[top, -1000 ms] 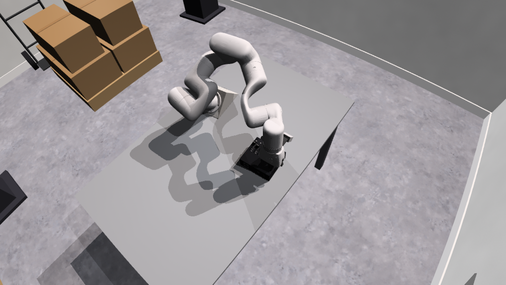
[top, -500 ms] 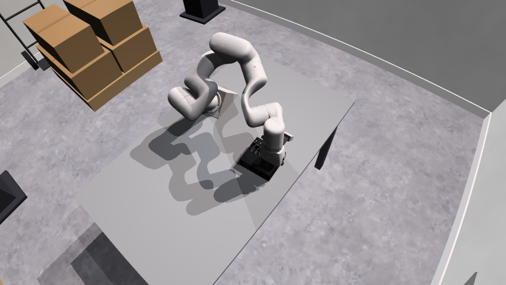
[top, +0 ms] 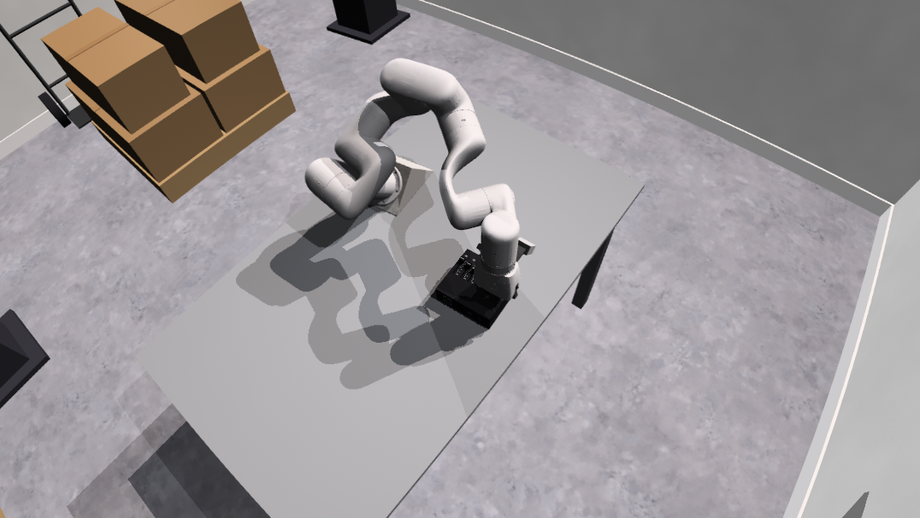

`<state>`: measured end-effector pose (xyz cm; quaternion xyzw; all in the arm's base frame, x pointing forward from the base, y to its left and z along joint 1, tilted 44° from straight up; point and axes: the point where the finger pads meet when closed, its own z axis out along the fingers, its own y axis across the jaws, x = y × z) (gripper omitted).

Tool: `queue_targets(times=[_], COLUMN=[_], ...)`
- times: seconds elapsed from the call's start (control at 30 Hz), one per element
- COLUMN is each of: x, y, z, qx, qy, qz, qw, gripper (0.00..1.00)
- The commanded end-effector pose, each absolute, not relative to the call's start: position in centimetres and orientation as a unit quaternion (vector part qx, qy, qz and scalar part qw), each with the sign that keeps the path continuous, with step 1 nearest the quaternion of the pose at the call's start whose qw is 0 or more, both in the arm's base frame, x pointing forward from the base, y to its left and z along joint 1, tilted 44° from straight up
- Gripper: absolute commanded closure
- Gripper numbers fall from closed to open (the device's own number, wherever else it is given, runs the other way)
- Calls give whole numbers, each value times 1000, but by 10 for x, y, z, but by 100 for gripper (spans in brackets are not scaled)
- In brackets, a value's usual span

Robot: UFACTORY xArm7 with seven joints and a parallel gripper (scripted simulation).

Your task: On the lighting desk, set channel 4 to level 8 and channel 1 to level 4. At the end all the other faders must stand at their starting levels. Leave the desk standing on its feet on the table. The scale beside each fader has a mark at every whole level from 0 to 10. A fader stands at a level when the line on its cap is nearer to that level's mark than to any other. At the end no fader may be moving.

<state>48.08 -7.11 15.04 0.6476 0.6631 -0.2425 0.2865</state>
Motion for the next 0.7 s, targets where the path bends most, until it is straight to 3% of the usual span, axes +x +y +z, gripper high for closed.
queue_targets(times=[0.0, 0.67], x=[482, 482], y=[-68, -61], z=[150, 143], qx=[647, 647], qy=[664, 664], qz=[-241, -241], qw=[288, 288], gripper=[100, 100])
